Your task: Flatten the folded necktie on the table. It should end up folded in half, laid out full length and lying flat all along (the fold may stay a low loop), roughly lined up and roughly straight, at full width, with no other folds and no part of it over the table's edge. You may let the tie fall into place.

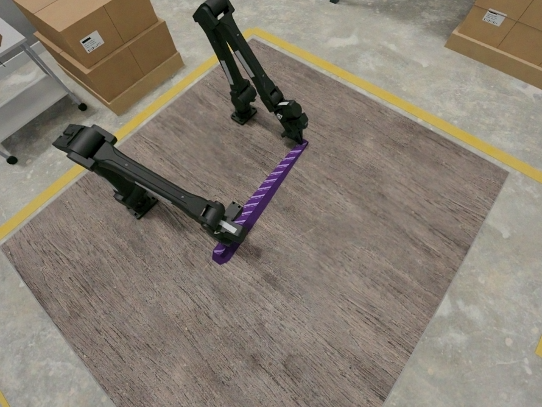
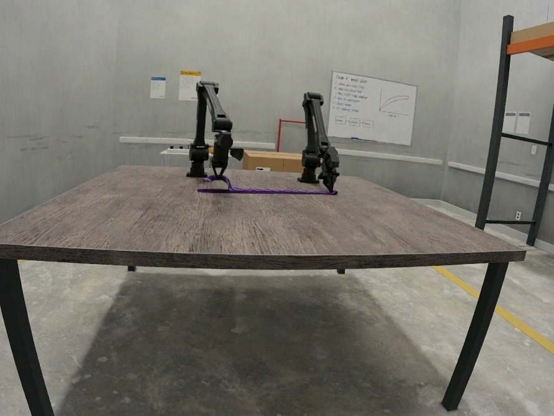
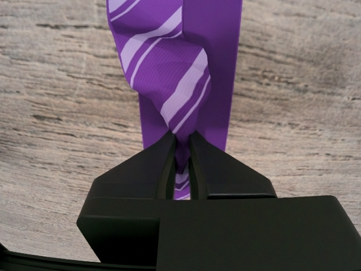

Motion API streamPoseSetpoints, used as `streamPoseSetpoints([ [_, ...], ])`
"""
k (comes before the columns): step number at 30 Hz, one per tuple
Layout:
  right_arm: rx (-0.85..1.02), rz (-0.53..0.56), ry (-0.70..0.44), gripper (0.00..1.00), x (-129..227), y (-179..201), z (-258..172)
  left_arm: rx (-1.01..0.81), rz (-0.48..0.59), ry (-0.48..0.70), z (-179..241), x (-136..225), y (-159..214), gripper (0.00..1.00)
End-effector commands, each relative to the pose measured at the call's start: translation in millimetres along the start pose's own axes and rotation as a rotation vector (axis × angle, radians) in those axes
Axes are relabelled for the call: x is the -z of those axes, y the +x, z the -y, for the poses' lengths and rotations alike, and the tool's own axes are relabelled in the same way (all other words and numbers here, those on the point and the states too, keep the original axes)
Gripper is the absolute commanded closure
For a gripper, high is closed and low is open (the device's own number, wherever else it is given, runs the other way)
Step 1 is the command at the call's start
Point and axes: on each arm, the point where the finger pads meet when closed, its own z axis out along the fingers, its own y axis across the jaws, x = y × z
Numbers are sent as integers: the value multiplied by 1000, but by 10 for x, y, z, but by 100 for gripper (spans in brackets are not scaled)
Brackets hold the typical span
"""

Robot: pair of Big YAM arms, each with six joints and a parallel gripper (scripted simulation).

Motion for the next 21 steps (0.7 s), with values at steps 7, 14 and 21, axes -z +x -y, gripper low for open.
streamPoseSetpoints([
  [7, 0, -1, 16, 96, -75, 86, 85, -4, 16, -2, 6, -20, -73, 96],
  [14, 0, -1, 16, 96, -144, 109, 86, -4, 16, -2, 6, -20, -73, 96],
  [21, 0, -1, 16, 96, -179, 121, 86, -4, 16, -2, 6, -20, -73, 96],
])
